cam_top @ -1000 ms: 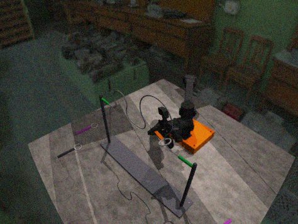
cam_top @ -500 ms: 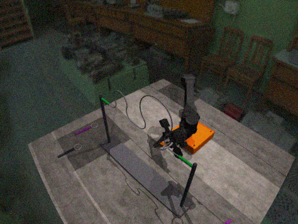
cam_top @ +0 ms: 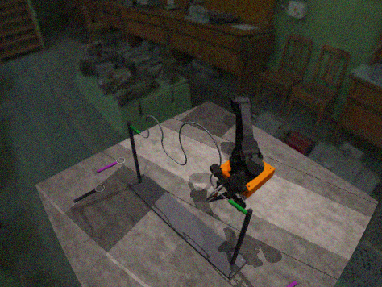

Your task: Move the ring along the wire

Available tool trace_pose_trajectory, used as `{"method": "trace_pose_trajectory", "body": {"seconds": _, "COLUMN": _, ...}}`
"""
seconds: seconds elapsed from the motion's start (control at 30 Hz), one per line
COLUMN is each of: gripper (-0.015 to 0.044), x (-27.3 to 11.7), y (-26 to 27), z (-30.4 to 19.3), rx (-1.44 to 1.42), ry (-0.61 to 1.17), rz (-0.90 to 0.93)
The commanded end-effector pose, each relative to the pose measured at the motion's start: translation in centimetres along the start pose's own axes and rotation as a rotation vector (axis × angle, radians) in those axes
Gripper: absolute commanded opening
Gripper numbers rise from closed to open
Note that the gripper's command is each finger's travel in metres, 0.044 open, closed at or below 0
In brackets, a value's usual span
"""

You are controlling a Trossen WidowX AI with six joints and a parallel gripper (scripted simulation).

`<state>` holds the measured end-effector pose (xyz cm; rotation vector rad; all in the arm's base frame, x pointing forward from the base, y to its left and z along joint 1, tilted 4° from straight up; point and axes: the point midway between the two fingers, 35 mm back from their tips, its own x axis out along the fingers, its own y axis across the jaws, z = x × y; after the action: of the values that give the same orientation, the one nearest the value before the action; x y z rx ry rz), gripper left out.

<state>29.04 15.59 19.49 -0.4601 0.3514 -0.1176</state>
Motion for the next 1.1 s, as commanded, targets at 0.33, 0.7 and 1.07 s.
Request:
{"method": "trace_pose_trajectory", "body": {"seconds": 0.33, "gripper": -0.0150, "x": -0.9, "y": 4.3, "z": 0.7, "rx": 0.231, "ry": 0.030, "rz": 0.110}}
{"method": "trace_pose_trajectory", "body": {"seconds": 0.7, "gripper": -0.0150, "x": -1.5, "y": 6.3, "z": 1.3, "rx": 0.312, "ry": 0.040, "rz": 0.147}}
{"method": "trace_pose_trajectory", "body": {"seconds": 1.07, "gripper": -0.0150, "x": -1.8, "y": 7.6, "z": 1.8, "rx": 0.333, "ry": 0.042, "rz": 0.157}}
